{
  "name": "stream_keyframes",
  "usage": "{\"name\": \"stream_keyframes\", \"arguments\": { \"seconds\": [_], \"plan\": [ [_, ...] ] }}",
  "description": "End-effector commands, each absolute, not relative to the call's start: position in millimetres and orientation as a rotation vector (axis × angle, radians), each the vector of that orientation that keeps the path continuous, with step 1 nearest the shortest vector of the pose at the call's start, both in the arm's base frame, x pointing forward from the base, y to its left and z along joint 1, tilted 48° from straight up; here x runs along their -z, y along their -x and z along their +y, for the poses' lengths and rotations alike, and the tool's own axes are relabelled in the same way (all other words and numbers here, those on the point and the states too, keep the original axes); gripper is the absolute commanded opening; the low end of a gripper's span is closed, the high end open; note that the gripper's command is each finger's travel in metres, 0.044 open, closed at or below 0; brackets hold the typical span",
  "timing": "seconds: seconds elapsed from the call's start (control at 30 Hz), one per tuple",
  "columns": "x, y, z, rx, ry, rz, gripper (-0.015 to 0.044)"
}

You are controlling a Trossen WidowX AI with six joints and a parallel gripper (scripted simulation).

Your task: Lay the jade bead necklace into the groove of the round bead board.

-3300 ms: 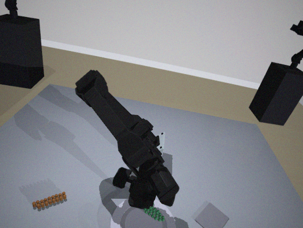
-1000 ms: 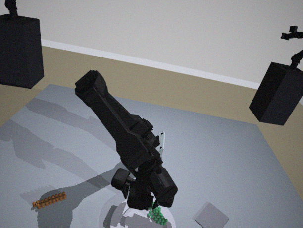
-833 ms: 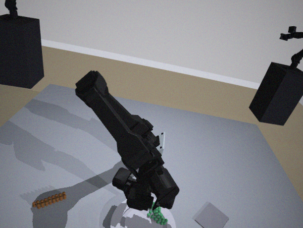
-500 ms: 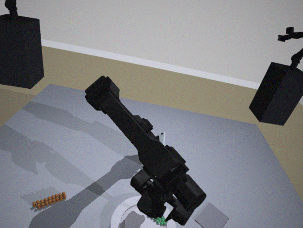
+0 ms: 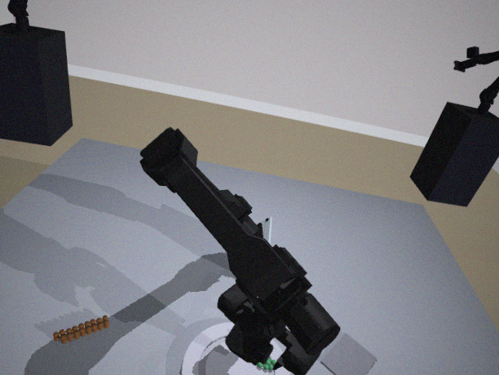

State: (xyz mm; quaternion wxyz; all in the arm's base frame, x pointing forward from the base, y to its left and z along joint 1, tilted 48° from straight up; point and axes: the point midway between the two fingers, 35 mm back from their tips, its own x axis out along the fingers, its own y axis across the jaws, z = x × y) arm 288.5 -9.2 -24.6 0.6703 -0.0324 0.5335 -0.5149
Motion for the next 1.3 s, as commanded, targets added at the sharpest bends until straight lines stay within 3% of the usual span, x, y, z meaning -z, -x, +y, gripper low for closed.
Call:
{"name": "stream_keyframes", "arguments": {
  "seconds": [0.0,0.63,0.67,1.27],
  "plan": [
    [27,-289,-11,1.157,0.075,1.201,0.038],
    [45,-284,-31,1.161,0.085,1.204,0.038],
    [43,-285,-29,1.164,0.075,1.203,0.0354],
    [43,-285,-29,1.164,0.075,1.203,0.0234]
  ]
}}
